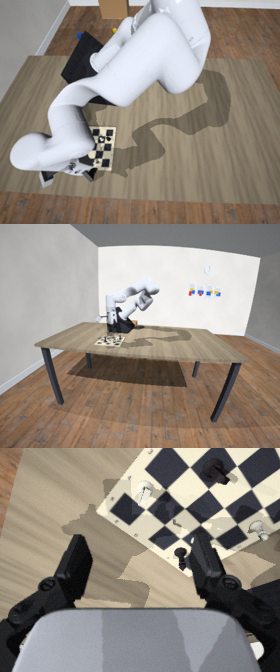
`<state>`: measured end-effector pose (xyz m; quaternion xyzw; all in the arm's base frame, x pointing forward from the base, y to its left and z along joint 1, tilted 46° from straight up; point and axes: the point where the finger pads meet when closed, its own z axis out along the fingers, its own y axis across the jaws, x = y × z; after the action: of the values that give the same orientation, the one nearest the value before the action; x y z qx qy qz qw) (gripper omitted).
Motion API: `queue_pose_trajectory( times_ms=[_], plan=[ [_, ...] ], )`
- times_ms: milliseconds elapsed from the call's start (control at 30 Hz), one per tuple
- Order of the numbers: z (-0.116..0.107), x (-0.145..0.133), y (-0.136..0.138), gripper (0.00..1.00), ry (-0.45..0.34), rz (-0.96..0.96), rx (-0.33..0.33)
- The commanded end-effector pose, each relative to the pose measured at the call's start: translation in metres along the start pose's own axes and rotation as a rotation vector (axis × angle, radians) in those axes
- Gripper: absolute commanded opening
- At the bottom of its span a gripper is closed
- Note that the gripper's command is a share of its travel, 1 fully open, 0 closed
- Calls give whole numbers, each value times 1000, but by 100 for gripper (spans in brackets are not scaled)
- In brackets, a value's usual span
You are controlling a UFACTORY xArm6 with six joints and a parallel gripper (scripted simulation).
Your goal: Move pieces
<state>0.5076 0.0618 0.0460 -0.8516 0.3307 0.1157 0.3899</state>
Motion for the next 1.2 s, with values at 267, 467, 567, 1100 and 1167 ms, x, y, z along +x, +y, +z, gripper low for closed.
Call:
queue_pose_trajectory(
  times_ms=[267,467,567,1100,1167],
  plan=[
    [0,1,-1,100,-5,498,-52],
    [0,1,-1,37,-5,499,-52],
    [0,1,-1,37,-5,499,-52],
    [0,1,-1,37,-5,499,-52],
    [0,1,-1,37,-5,499,-52]
  ],
)
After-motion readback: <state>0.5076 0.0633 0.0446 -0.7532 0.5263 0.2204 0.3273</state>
